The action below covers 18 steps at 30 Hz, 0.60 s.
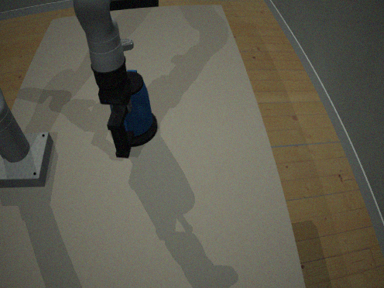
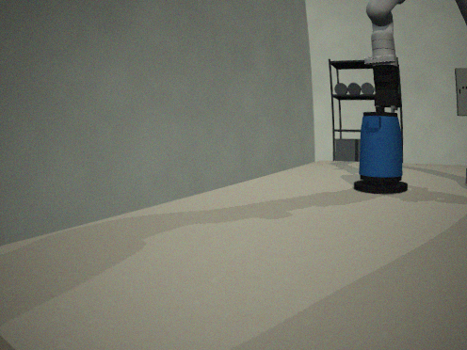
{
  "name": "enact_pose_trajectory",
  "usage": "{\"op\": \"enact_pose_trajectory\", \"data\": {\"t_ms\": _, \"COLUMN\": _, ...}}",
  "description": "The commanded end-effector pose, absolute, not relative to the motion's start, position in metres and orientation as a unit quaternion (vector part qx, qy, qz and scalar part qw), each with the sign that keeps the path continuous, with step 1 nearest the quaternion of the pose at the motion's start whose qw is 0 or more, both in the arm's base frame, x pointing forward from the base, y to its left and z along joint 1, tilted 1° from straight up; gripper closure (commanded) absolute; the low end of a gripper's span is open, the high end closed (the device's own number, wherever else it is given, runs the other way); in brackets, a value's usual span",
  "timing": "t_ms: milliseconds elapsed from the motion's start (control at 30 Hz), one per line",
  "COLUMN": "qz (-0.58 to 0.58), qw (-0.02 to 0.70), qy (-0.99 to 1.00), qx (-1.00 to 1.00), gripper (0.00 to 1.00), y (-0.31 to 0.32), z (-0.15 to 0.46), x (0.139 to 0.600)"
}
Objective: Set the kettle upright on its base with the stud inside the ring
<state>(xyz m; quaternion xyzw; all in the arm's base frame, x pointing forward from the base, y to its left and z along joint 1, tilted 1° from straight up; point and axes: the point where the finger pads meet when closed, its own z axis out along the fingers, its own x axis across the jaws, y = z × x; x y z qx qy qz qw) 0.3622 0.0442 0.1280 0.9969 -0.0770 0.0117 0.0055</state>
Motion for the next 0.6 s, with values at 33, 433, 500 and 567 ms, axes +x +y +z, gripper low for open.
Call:
{"op": "enact_pose_trajectory", "data": {"t_ms": 33, "qz": 0.013, "qw": 0.004, "qy": -0.075, "qx": 0.997, "gripper": 1.0, "y": 0.0454, "z": 0.1271, "x": 0.3626}}
{"op": "enact_pose_trajectory", "data": {"t_ms": 433, "qz": 0.012, "qw": 0.004, "qy": -0.075, "qx": 0.997, "gripper": 1.0, "y": 0.0453, "z": 0.1253, "x": 0.3618}}
{"op": "enact_pose_trajectory", "data": {"t_ms": 500, "qz": 0.012, "qw": 0.004, "qy": -0.075, "qx": 0.997, "gripper": 1.0, "y": 0.0453, "z": 0.1244, "x": 0.3618}}
{"op": "enact_pose_trajectory", "data": {"t_ms": 567, "qz": 0.012, "qw": 0.004, "qy": -0.075, "qx": 0.997, "gripper": 1.0, "y": 0.0453, "z": 0.1244, "x": 0.3618}}
